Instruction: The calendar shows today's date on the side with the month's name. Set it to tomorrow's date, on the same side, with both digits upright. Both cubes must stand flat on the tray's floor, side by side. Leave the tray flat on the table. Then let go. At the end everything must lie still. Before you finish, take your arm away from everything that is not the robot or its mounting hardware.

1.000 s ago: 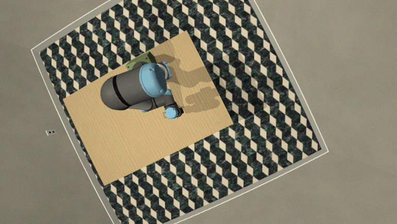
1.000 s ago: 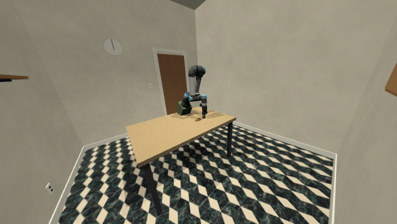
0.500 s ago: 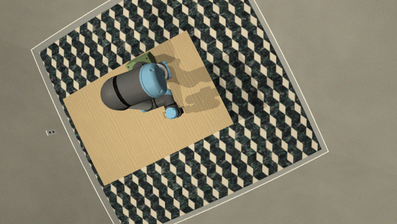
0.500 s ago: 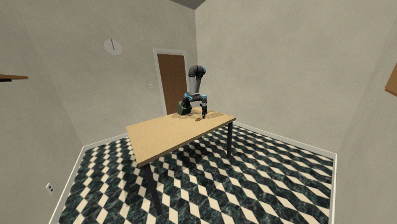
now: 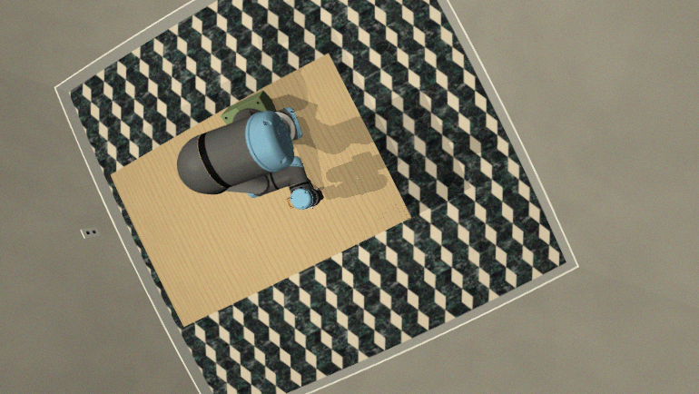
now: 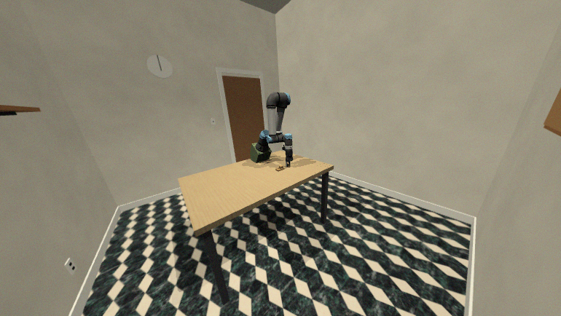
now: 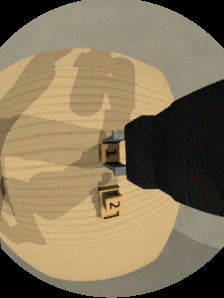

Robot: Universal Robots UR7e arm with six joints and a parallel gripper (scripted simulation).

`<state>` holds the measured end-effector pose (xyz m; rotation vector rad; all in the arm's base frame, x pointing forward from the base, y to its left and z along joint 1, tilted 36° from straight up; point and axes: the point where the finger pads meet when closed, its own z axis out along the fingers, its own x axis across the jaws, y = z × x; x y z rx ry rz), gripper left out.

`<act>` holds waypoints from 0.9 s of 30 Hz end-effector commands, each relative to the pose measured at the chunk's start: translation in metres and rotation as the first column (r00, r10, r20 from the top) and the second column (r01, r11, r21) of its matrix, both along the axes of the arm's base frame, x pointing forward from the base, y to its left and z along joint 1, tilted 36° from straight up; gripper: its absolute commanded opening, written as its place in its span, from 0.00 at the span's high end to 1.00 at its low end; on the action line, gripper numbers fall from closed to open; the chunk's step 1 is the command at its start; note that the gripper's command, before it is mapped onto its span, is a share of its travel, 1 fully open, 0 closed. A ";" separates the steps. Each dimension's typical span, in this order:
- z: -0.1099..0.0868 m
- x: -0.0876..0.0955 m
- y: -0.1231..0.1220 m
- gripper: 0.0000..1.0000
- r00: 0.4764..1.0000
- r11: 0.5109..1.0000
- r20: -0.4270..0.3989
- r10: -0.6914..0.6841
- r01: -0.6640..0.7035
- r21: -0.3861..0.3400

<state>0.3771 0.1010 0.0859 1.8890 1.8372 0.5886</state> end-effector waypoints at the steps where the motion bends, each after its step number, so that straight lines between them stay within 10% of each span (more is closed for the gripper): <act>1: 0.000 0.000 0.000 0.40 1.000 1.000 0.001 0.000 0.000 0.000; 27: -0.003 0.002 0.000 0.40 1.000 1.000 0.001 0.000 0.000 0.000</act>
